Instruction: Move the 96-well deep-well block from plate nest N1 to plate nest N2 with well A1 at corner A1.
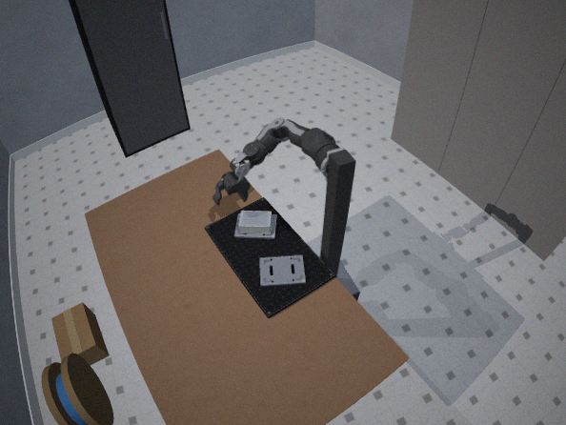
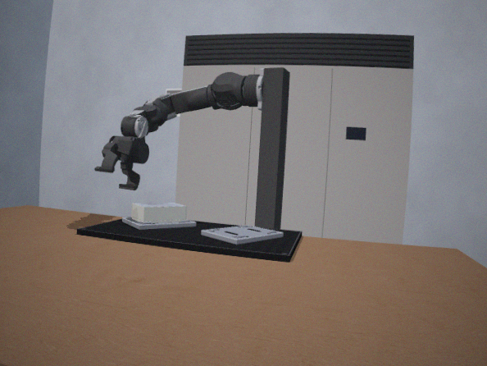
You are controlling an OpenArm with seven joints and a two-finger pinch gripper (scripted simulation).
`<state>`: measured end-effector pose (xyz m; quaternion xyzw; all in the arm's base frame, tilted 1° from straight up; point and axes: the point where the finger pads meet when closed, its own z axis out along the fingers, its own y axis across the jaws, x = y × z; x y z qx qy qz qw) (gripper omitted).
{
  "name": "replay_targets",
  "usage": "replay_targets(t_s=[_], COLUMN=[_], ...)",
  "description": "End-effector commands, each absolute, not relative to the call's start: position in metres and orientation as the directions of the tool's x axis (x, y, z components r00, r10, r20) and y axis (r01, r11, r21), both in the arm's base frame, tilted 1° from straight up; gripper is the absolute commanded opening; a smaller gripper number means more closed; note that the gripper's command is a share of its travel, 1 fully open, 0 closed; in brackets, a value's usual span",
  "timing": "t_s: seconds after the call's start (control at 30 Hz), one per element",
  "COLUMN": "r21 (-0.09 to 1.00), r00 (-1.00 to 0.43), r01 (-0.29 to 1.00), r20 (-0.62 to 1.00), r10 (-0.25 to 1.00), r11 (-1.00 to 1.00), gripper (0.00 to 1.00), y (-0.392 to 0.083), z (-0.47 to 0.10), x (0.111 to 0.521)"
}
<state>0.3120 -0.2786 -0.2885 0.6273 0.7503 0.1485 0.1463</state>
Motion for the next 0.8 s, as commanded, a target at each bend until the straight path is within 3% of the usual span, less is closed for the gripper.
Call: replay_targets(t_s=[0.0, 0.33, 0.5, 0.77], r21=[0.399, 0.399, 0.304, 0.304], r00=[-0.169, -0.169, -0.398, -0.398], r01=[0.900, 0.900, 0.864, 0.864], r20=[-0.052, -0.052, -0.077, -0.077], r10=[0.984, 0.984, 0.914, 0.914], r11=[0.176, 0.176, 0.401, 0.401], gripper=[0.77, 0.77, 0.77, 0.77], y=[-0.285, -0.285, -0.250, -0.250], z=[-0.287, -0.287, -0.288, -0.288], x=[0.312, 0.312, 0.284, 0.284])
